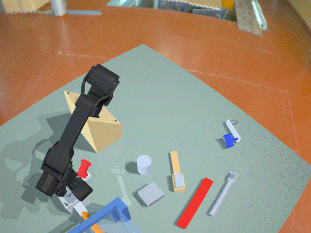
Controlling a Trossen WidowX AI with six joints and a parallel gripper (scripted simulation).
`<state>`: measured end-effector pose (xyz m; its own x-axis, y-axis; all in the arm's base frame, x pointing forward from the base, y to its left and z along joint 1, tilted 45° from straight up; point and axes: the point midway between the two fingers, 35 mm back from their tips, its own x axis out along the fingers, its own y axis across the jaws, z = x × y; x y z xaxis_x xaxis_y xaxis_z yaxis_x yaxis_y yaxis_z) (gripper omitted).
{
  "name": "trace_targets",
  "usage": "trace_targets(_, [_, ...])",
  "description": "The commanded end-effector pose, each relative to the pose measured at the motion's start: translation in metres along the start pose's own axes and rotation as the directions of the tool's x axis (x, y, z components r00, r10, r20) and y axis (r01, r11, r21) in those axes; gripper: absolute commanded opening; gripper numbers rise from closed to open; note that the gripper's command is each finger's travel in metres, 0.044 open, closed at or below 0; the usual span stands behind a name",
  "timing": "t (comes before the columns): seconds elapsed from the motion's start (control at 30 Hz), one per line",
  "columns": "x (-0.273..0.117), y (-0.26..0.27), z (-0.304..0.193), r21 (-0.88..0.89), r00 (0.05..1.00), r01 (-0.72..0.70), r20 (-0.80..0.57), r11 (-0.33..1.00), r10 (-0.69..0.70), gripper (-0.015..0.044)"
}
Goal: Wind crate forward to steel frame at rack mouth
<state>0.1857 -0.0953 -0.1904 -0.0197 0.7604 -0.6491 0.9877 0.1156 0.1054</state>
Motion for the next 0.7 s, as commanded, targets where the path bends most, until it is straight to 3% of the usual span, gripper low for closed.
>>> trace_targets(0.0, [0.004, 0.0017, 0.0001, 0.016, 1.0, -0.004, -0.003, 1.0, 0.004, 0.0])
trace_targets(0.67, [0.0039, -0.0034, 0.0004, -0.101, 1.0, 0.007, -0.002, 0.995, -0.007, 0.0])
